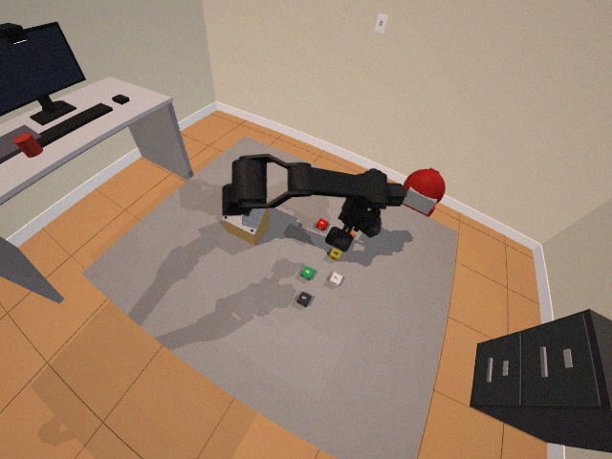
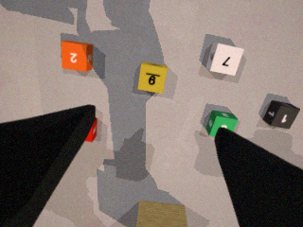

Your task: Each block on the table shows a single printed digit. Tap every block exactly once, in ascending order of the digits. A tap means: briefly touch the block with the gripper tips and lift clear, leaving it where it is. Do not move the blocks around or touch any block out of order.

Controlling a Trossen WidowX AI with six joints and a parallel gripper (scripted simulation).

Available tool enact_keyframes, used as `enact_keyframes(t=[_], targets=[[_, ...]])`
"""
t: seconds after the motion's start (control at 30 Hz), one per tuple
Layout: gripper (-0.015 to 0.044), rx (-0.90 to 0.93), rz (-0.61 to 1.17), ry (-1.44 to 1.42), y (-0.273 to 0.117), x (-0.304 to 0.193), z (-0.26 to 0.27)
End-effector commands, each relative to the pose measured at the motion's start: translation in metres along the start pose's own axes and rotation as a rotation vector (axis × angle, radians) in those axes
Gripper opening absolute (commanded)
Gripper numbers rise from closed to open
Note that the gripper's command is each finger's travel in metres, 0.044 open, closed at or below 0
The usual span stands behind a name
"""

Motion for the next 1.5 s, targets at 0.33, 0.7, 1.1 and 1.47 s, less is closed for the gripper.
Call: enact_keyframes(t=[0.33, 0.7, 1.1, 1.47], targets=[[0.0400, -0.003, -0.005, -0.001, -0.001, 0.013, -0.047], [0.0400, -0.007, -0.004, 0.000, -0.001, 0.017, -0.075], [0.0400, -0.007, -0.004, 0.000, -0.001, 0.017, -0.075], [0.0400, -0.011, -0.001, -0.002, -0.001, -0.053, -0.167]])
Point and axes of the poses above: the point midway between the two fingers, 35 mm back from their tips, its own y axis out along the fingers, its own z axis across the jaws, x = y × z, the point moved 4 cm from there along -y, back along the fingers, and after that the axes turned 11 degrees about -y, right-handed, at the moved point
